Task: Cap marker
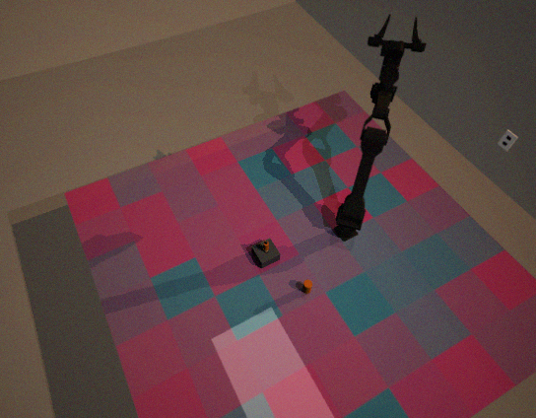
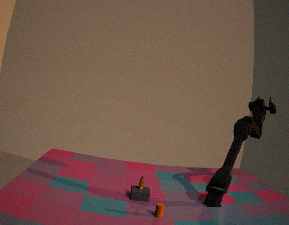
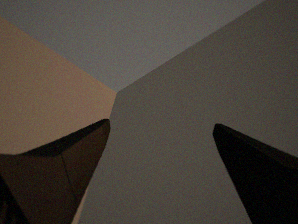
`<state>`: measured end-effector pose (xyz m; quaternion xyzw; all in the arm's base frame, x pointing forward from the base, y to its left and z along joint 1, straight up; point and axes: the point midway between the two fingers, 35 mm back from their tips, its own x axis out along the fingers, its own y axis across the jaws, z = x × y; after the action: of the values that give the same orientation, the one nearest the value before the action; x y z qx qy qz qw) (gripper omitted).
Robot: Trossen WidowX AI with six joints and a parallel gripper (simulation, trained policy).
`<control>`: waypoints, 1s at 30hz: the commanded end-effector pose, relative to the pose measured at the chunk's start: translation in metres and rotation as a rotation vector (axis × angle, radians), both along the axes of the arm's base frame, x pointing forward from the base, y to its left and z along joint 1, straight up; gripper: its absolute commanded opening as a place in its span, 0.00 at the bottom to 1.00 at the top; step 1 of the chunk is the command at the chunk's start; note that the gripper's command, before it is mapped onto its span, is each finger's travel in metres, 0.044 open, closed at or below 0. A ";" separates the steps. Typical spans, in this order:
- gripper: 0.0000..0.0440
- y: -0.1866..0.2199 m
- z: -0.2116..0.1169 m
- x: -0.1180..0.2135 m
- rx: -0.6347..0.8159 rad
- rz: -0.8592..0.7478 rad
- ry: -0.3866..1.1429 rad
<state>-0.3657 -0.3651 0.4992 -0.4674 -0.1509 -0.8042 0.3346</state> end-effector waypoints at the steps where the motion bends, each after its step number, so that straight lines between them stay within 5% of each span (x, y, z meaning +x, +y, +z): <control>1: 0.85 -0.003 0.000 0.001 0.004 0.006 -0.007; 9: 0.41 -0.030 -0.002 0.020 0.049 0.073 -0.065; 30: 0.51 -0.091 -0.008 0.082 0.187 0.226 -0.211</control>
<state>-0.2941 -0.4536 0.4873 -0.3384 -0.1564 -0.8173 0.4393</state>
